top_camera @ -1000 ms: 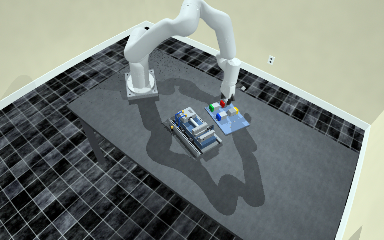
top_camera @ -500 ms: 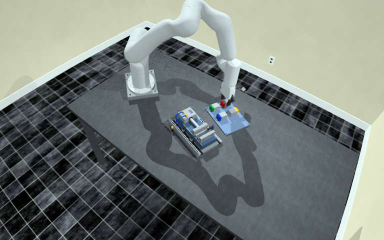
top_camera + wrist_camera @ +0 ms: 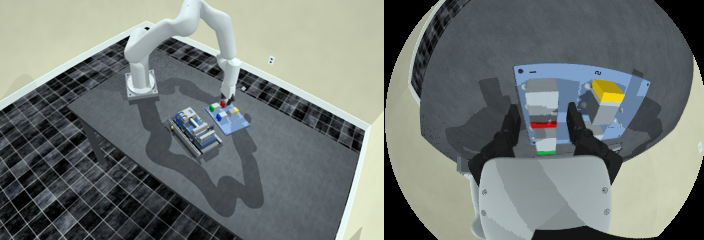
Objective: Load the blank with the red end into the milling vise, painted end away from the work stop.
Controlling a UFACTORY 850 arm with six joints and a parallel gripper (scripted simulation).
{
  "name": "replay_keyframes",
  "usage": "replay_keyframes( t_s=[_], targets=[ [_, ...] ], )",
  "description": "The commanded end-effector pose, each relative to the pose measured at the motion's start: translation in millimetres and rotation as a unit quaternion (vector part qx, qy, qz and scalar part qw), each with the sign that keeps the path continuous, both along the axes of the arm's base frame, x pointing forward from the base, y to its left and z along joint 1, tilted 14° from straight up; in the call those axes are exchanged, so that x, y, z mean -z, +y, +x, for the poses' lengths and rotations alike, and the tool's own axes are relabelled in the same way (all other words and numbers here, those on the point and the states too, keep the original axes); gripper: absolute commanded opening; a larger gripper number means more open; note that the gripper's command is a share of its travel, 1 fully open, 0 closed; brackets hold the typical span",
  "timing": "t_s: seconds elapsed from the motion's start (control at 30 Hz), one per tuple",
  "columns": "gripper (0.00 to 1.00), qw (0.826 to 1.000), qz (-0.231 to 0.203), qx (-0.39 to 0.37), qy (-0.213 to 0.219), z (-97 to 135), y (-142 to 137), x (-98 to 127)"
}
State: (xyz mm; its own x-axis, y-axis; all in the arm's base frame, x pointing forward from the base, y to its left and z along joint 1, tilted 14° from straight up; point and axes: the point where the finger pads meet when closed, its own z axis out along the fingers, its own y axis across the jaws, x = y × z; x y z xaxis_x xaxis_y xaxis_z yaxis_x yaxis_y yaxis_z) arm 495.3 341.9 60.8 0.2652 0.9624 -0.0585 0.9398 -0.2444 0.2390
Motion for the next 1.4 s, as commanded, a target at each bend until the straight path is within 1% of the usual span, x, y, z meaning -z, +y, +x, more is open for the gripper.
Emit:
replay_keyframes(
  t_s=[0.0, 0.87, 1.37],
  targets=[
    [0.7, 1.0, 0.001, 0.0, -0.001, 0.5, 0.7, -1.2],
    [0.7, 1.0, 0.001, 0.0, -0.001, -0.4, 1.3, -5.4],
    [0.7, 1.0, 0.001, 0.0, -0.001, 0.5, 0.9, -1.5]
  ],
)
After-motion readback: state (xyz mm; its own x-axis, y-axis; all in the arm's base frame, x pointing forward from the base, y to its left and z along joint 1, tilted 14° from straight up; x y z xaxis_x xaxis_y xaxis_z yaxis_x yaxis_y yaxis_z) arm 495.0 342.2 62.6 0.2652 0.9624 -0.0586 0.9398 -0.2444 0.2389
